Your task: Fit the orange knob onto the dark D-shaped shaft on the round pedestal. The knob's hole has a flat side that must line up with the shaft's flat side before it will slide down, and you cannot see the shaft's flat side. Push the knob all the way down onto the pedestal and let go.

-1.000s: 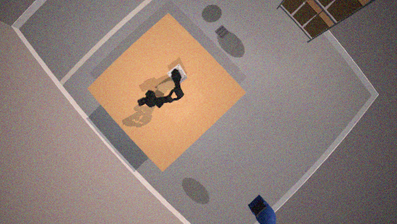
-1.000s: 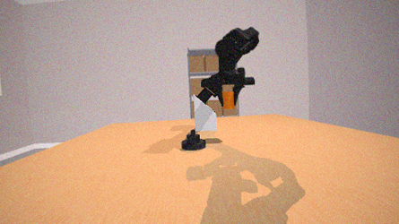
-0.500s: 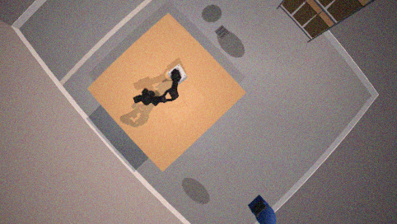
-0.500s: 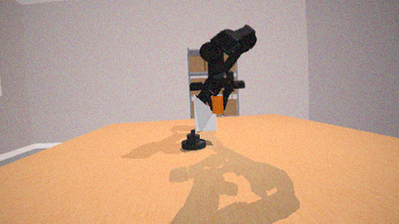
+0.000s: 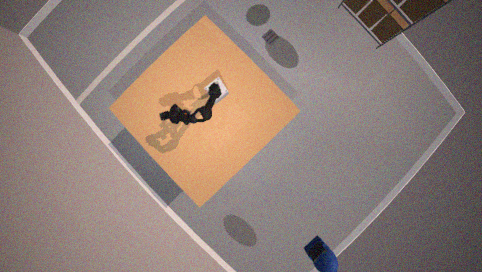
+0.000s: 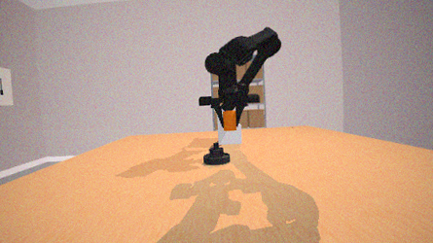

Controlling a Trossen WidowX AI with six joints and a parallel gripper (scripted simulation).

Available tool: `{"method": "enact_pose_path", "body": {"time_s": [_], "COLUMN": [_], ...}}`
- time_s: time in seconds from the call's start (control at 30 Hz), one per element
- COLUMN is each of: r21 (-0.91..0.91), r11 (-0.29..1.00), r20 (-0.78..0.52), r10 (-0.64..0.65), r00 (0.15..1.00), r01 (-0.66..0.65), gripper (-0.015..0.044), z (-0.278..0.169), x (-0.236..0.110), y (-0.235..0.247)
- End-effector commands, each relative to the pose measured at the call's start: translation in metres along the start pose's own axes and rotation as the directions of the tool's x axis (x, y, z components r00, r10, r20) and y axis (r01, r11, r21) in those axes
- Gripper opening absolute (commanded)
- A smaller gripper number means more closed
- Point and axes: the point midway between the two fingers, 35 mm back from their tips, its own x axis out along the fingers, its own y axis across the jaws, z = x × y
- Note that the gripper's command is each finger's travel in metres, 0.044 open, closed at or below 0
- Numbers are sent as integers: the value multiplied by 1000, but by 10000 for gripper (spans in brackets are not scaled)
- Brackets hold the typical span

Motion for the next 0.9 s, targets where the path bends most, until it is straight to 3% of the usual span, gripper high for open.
{"method": "enact_pose_path", "body": {"time_s": [0.0, 0.4, 0.87], "r21": [-11, -12, -18], "r11": [1000, 1000, 1000], "r20": [13, 14, 14], "r10": [-8, -6, -5], "r00": [1000, 1000, 1000], "r01": [8, 6, 5], "gripper": [0, 0, 0], "z": [5, 4, 5], "x": [-1, 12, 37], "y": [-12, -47, -48]}}
